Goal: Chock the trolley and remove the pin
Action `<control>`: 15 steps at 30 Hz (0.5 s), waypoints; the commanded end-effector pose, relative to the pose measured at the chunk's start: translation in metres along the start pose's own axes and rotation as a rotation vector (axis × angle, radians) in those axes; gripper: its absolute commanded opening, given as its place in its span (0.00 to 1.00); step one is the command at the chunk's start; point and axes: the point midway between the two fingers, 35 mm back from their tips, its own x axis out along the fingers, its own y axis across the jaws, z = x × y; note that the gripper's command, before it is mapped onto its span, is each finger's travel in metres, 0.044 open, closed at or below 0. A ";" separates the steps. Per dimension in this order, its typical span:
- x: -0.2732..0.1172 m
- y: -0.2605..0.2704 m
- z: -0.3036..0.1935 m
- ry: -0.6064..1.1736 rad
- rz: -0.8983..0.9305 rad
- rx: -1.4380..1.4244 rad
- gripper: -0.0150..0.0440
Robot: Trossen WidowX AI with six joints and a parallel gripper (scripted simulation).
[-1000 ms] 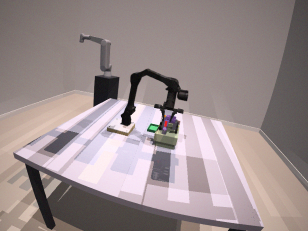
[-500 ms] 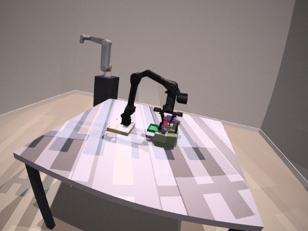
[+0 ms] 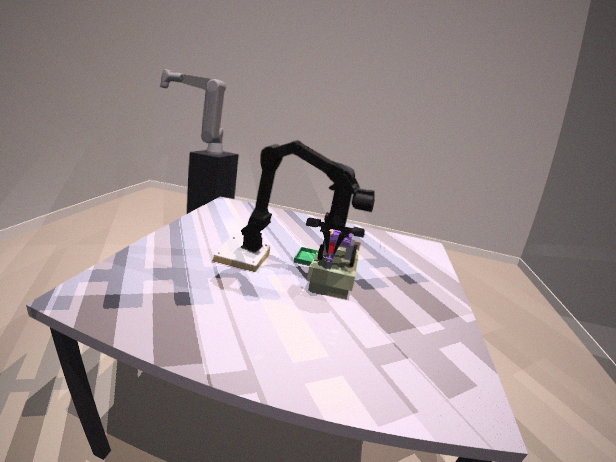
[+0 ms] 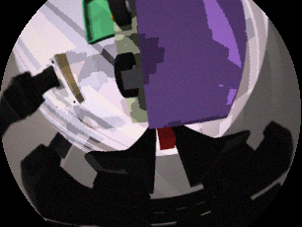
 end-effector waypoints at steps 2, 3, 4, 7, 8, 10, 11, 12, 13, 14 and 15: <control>0.000 0.000 0.000 0.000 0.000 0.000 0.31; 0.000 0.000 0.000 0.000 0.000 0.000 0.30; 0.000 0.000 0.000 0.000 0.000 0.000 0.29; 0.000 0.000 0.000 0.000 0.000 0.000 0.25; -0.001 0.000 0.000 0.000 0.000 0.000 0.25; -0.002 0.000 0.000 0.000 0.001 -0.001 0.25; -0.002 0.000 0.000 0.000 0.001 -0.002 0.25; -0.003 0.000 -0.001 0.000 0.001 -0.003 0.25; -0.004 0.000 -0.001 0.000 0.002 -0.004 0.25; -0.005 0.000 -0.001 0.000 0.002 -0.004 0.25; -0.006 0.000 -0.001 0.000 0.002 -0.005 0.25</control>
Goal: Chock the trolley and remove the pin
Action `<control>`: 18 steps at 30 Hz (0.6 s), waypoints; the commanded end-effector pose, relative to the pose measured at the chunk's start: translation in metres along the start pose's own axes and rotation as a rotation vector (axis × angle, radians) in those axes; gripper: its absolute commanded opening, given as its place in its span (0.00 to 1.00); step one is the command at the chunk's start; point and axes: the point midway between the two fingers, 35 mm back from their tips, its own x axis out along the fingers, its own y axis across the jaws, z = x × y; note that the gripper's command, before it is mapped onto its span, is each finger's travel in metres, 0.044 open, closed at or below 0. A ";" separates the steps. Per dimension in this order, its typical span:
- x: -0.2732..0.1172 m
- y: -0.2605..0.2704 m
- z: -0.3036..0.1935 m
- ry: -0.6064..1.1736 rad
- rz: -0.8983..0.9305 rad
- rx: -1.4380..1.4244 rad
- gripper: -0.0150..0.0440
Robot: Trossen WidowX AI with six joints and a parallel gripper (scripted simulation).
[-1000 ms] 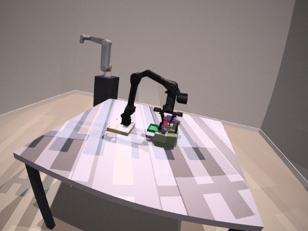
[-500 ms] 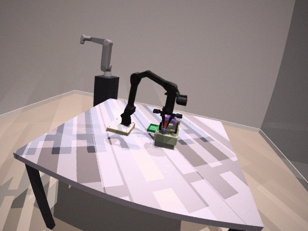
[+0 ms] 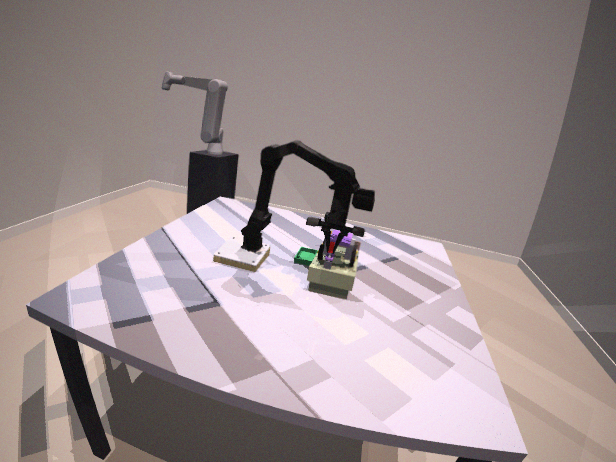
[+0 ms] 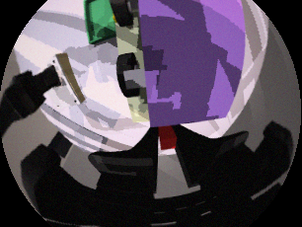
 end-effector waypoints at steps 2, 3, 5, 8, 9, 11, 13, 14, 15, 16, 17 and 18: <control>-0.005 0.000 -0.001 0.001 -0.001 -0.002 0.25; -0.006 0.000 -0.001 0.001 -0.001 -0.003 0.25; -0.007 0.000 -0.001 0.001 -0.001 -0.003 0.25; -0.010 0.001 -0.001 0.001 -0.001 -0.003 0.25; -0.010 0.001 -0.001 0.001 -0.001 -0.003 0.25; -0.012 0.001 -0.001 0.001 -0.001 -0.003 0.25; -0.013 0.001 -0.001 0.000 -0.001 -0.003 0.25; -0.014 0.001 -0.001 0.000 -0.001 -0.003 0.25; -0.015 0.001 -0.001 0.000 -0.001 -0.003 0.25; -0.015 0.001 -0.001 0.000 -0.001 -0.003 0.25; -0.016 0.001 -0.002 0.000 -0.001 -0.003 0.25; -0.017 0.001 -0.002 0.000 -0.001 -0.003 0.25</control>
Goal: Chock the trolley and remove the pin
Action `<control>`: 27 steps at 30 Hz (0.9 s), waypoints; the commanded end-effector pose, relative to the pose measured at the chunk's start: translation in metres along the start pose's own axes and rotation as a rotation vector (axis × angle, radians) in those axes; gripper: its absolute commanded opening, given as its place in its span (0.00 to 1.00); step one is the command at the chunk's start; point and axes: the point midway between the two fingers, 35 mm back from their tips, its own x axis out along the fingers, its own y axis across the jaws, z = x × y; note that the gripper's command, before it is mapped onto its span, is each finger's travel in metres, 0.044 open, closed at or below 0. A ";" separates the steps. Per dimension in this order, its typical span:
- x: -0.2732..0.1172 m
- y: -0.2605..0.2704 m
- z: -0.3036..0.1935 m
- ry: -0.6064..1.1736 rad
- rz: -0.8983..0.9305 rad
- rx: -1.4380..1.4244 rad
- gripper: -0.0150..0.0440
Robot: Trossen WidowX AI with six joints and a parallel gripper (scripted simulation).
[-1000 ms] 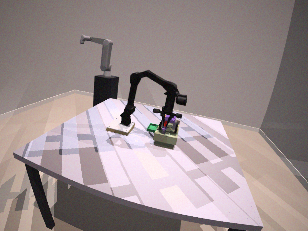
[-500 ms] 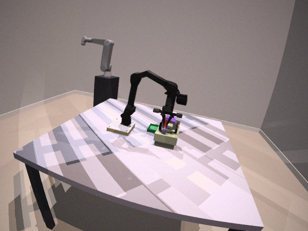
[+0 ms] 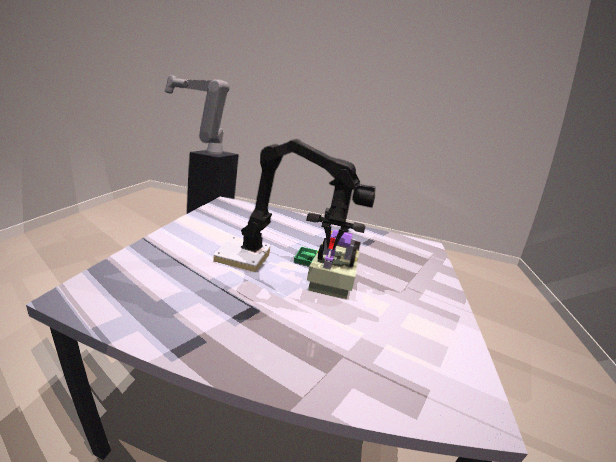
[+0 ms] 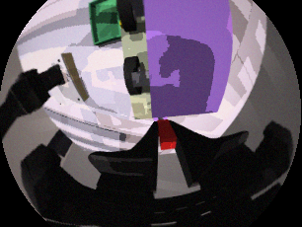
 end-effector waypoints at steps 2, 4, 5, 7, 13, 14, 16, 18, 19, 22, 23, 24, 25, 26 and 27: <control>-0.005 0.000 -0.001 0.005 -0.003 0.008 0.25; -0.007 0.000 -0.001 0.005 -0.003 0.008 0.25; -0.007 0.000 -0.001 0.005 -0.003 0.008 0.25; -0.009 0.000 -0.002 0.005 -0.003 0.008 0.25; -0.013 0.000 -0.002 0.004 -0.003 0.008 0.25; -0.014 0.000 -0.002 0.004 -0.003 0.008 0.25; -0.015 0.000 -0.002 0.004 -0.003 0.008 0.25; -0.017 0.000 -0.003 0.004 -0.003 0.008 0.25; -0.018 0.000 -0.003 0.004 -0.003 0.008 0.25; -0.020 0.000 -0.003 0.004 -0.003 0.008 0.25; -0.021 0.000 -0.003 0.004 -0.003 0.008 0.25; -0.021 0.000 -0.004 0.004 -0.003 0.008 0.25; -0.022 0.000 -0.004 0.004 -0.003 0.008 0.25; -0.023 -0.001 -0.004 0.004 -0.003 0.008 0.25; -0.023 -0.001 -0.005 0.004 -0.003 0.008 0.25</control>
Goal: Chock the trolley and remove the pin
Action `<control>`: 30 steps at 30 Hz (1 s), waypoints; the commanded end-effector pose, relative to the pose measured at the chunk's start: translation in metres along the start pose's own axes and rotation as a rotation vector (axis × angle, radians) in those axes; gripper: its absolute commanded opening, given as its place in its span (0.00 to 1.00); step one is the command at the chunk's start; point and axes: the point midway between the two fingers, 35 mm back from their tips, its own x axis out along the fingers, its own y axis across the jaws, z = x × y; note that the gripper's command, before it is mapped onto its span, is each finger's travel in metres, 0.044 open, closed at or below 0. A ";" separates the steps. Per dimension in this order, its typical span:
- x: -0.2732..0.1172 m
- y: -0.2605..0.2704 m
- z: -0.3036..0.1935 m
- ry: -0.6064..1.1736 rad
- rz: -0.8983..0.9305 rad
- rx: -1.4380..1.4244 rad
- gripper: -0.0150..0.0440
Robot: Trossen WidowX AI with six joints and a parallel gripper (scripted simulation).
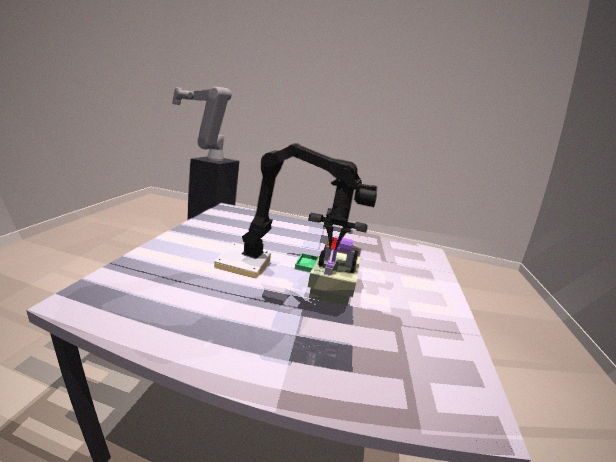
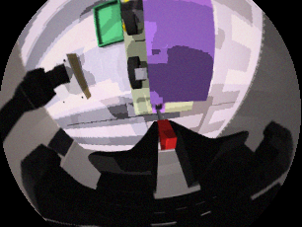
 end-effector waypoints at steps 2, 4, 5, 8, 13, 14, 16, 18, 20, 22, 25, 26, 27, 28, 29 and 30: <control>-0.004 -0.001 -0.002 0.004 -0.001 0.006 0.25; -0.006 -0.001 -0.003 0.004 -0.001 0.006 0.25; -0.006 -0.001 -0.003 0.004 -0.001 0.006 0.25; -0.007 -0.001 -0.004 0.004 -0.001 0.006 0.25; -0.005 -0.001 -0.015 0.005 -0.001 0.006 0.25; -0.005 -0.001 -0.016 0.005 -0.001 0.006 0.25; -0.005 -0.001 -0.019 0.005 -0.001 0.006 0.25; -0.005 -0.001 -0.023 0.006 -0.001 0.006 0.25; -0.005 -0.001 -0.026 0.006 -0.001 0.006 0.25; -0.004 -0.001 -0.029 0.006 -0.001 0.006 0.25; -0.004 -0.001 -0.034 0.007 -0.001 0.007 0.25; -0.004 -0.001 -0.034 0.007 -0.001 0.007 0.25; -0.004 -0.001 -0.034 0.007 -0.001 0.006 0.25; -0.004 0.001 -0.034 0.007 -0.001 0.006 0.25; -0.004 0.003 -0.034 0.007 0.000 0.006 0.25; -0.004 0.007 -0.034 0.007 0.000 0.006 0.25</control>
